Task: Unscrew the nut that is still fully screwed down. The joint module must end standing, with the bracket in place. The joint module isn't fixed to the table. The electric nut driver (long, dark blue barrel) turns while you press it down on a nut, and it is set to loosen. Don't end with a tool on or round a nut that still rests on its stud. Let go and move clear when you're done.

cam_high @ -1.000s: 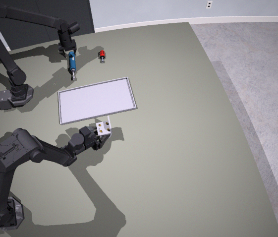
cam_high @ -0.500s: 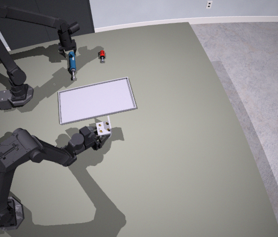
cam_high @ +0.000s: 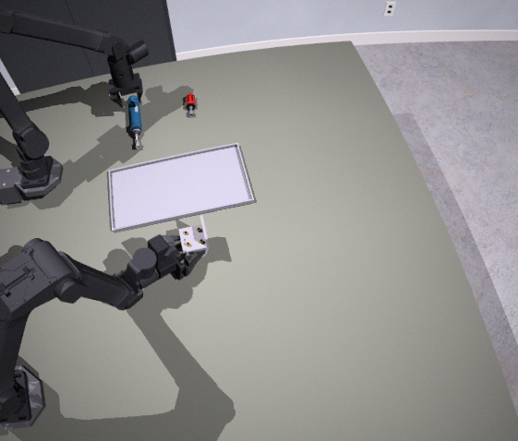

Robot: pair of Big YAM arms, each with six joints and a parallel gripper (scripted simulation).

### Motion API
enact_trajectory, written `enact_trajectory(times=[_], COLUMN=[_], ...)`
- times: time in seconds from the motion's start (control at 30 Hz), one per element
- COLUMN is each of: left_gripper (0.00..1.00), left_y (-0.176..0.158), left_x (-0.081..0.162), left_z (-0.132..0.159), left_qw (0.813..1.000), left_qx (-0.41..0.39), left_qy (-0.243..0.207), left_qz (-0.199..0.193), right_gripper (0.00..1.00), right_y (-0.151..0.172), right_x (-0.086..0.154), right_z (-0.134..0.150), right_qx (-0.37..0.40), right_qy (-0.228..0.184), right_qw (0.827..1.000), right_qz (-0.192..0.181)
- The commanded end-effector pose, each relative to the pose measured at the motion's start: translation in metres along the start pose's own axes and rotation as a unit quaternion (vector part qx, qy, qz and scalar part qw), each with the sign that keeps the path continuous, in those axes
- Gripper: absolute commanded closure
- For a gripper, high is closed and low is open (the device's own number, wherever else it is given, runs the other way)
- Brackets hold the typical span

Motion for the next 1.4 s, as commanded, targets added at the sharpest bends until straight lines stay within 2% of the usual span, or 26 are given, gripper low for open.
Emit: enact_trajectory(times=[0.0, 1.07, 1.17, 1.37], left_gripper=[0.35, 0.35, 0.35, 0.35], left_y=[-0.015, -0.015, -0.006, -0.006], left_x=[0.022, 0.022, -0.006, -0.015], left_z=[-0.009, -0.009, 0.0, -0.003], left_qw=[1.0, 1.0, 1.0, 1.0], left_qx=[-0.001, -0.001, -0.002, -0.002], left_qy=[-0.02, -0.02, -0.003, -0.005], left_qz=[0.023, 0.023, 0.004, 0.005], right_gripper=[0.41, 0.41, 0.41, 0.41], right_y=[-0.01, -0.01, -0.01, -0.01], right_x=[0.0, 0.0, 0.0, 0.0], right_z=[0.01, 0.01, 0.01, 0.01], right_qx=[0.0, 0.0, 0.0, 0.0], right_qy=[0.016, 0.016, 0.016, 0.016], right_qw=[1.0, 1.0, 1.0, 1.0], right_qz=[0.009, 0.009, 0.009, 0.009])
Point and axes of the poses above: on each arm, the point where the finger pads meet when closed, its own x axis back along the fingers, its own y axis across the jaws, z = x × y, the point moved 10 cm from there along x, back along the fingers, and after that the axes turned 11 degrees about -x, right-handed, at the moved point
